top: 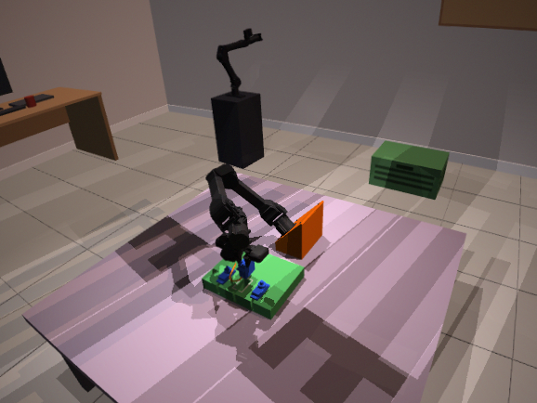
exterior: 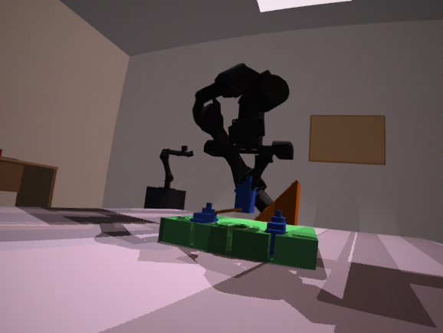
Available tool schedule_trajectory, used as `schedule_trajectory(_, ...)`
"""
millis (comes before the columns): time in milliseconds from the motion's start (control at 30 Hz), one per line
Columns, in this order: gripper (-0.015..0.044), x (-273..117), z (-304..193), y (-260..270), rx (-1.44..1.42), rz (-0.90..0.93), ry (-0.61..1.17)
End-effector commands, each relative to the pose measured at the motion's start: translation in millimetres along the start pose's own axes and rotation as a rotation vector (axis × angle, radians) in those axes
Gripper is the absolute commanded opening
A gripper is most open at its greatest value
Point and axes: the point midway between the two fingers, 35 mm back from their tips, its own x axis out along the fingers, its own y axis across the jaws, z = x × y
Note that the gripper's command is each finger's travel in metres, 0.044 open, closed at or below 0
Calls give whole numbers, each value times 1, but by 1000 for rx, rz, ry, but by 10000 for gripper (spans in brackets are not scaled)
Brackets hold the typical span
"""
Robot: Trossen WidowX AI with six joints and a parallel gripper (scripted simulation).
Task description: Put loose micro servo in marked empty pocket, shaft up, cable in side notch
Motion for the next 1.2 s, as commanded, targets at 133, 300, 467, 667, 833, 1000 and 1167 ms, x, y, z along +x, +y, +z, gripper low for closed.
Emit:
schedule_trajectory(133,0,-2,30,0,-1,-2,-9)
schedule_trajectory(300,0,-1,32,0,-1,-2,-9)
schedule_trajectory(467,0,5,32,0,-1,-2,-9)
schedule_trajectory(667,0,14,32,-1,0,-3,-9)
schedule_trajectory(833,0,18,32,-1,0,-3,-9)
schedule_trajectory(1000,0,18,32,-1,0,-3,-9)
schedule_trajectory(1167,0,20,32,-1,0,-3,-9)
